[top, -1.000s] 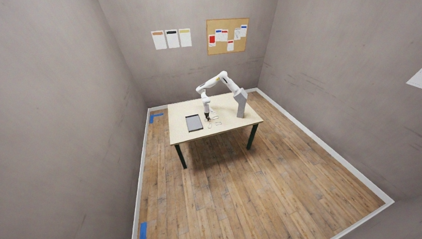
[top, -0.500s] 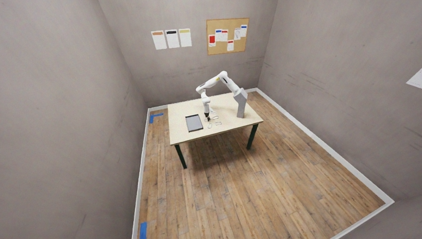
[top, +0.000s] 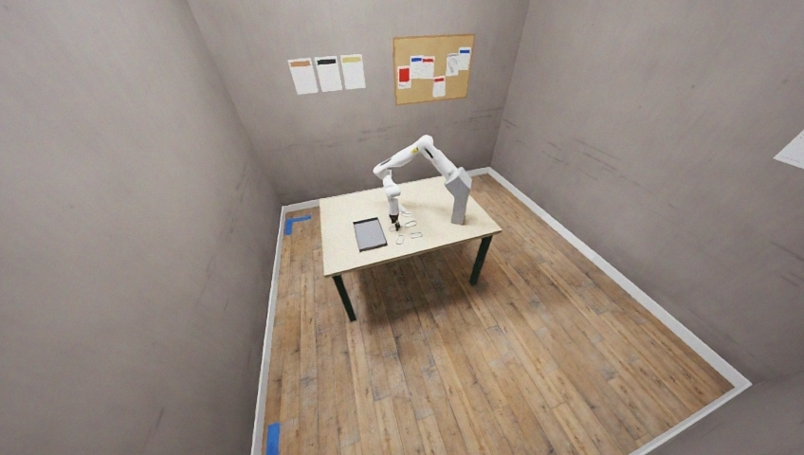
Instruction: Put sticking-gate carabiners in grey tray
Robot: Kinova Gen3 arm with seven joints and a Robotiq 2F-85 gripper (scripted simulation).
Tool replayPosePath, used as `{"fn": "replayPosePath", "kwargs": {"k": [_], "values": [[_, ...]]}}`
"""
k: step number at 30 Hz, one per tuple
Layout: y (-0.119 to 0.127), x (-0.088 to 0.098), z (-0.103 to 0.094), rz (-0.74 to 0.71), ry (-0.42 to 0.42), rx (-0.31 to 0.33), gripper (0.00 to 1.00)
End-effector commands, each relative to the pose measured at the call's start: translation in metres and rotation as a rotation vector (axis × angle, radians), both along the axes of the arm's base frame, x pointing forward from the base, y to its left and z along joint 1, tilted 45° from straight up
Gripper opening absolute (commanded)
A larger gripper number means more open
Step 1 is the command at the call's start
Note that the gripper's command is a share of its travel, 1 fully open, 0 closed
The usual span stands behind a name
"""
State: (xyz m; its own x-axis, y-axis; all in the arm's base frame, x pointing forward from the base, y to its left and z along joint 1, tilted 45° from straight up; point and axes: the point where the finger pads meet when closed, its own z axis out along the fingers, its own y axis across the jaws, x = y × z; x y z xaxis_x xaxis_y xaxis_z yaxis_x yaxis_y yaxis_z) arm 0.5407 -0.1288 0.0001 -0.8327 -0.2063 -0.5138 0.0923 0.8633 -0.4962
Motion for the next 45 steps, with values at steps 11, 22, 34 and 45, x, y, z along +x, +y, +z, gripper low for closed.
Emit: {"fn": "replayPosePath", "kwargs": {"k": [11,22,34,45], "values": [[0.000,0.000,0.001,0.001,-0.001,0.000,1.00],[0.000,0.000,0.001,0.001,-0.001,0.000,1.00],[0.033,-0.040,0.048,0.001,-0.001,0.000,1.00],[0.039,-0.047,0.057,0.001,-0.001,0.000,1.00]]}}
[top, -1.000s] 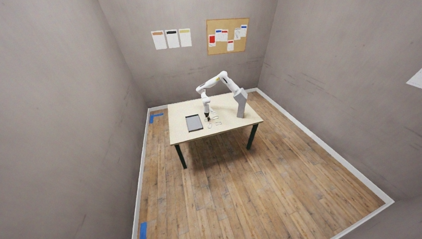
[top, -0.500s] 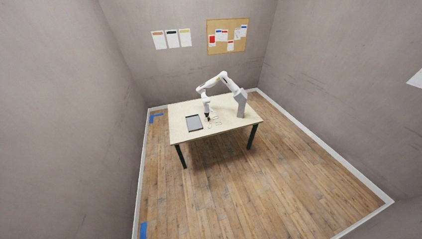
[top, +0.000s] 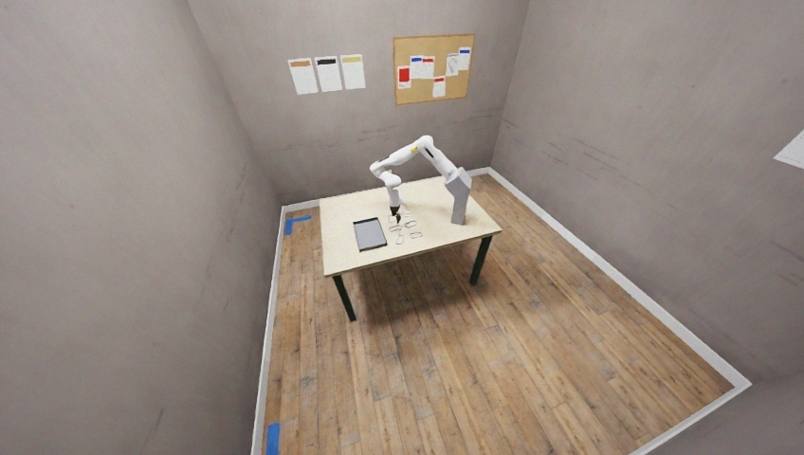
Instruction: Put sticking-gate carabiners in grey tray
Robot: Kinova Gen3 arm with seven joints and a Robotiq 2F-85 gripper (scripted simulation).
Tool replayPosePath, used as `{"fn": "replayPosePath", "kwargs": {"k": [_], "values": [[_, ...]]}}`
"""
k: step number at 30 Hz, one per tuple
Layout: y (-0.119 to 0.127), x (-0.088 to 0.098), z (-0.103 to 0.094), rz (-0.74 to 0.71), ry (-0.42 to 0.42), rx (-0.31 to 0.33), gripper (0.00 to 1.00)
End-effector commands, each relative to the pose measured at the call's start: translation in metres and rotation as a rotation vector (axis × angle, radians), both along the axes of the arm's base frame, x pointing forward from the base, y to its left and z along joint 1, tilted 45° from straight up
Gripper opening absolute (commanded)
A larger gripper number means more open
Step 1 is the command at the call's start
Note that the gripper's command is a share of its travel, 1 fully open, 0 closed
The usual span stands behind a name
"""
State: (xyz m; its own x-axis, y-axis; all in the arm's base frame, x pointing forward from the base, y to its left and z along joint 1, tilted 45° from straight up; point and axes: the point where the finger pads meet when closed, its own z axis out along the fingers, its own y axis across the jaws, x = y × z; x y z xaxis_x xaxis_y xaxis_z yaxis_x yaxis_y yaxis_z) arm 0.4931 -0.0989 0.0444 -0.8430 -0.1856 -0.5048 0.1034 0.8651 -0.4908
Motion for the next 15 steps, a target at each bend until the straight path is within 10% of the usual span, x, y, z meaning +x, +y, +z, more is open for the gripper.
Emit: {"fn": "replayPosePath", "kwargs": {"k": [1,15], "values": [[0.0092,0.0003,0.0123,0.021,-0.013,-0.008,1.00],[0.0061,-0.0010,0.0084,0.012,-0.008,-0.004,1.00]]}}
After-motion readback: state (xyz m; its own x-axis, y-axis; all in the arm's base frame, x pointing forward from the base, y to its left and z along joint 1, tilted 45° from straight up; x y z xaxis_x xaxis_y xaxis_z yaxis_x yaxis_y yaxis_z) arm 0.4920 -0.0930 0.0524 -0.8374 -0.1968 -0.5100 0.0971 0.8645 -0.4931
